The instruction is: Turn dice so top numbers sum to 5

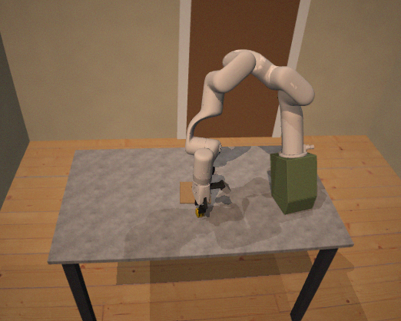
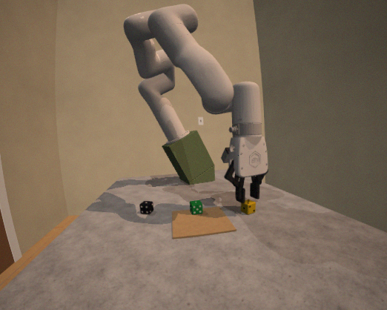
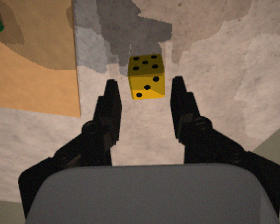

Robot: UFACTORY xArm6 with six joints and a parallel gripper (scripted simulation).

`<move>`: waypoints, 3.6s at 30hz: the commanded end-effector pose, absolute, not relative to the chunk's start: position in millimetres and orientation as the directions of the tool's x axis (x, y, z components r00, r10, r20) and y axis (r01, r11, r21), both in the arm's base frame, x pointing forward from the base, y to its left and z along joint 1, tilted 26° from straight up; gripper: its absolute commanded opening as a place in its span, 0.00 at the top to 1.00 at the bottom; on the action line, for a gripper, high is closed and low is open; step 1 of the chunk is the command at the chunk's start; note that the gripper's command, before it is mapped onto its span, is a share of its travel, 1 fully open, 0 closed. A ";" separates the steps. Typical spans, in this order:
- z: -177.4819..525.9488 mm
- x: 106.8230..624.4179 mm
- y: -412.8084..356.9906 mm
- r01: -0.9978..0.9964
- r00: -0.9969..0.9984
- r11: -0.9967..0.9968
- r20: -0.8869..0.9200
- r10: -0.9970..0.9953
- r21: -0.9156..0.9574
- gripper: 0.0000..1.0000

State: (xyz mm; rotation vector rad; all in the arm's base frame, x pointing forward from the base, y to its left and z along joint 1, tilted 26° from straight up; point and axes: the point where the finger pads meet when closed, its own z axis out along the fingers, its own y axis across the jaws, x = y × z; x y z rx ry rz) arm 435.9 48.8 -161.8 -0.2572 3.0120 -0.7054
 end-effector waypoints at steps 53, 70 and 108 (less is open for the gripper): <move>-160.9 438.8 50.2 -0.152 -0.985 0.883 -0.002 -0.170 -0.443 0.53; -160.9 438.8 50.2 -0.152 -0.985 0.883 -0.002 -0.170 -0.443 0.53; -191.5 441.5 35.3 -0.152 -0.985 0.883 -0.002 -0.170 -0.443 0.53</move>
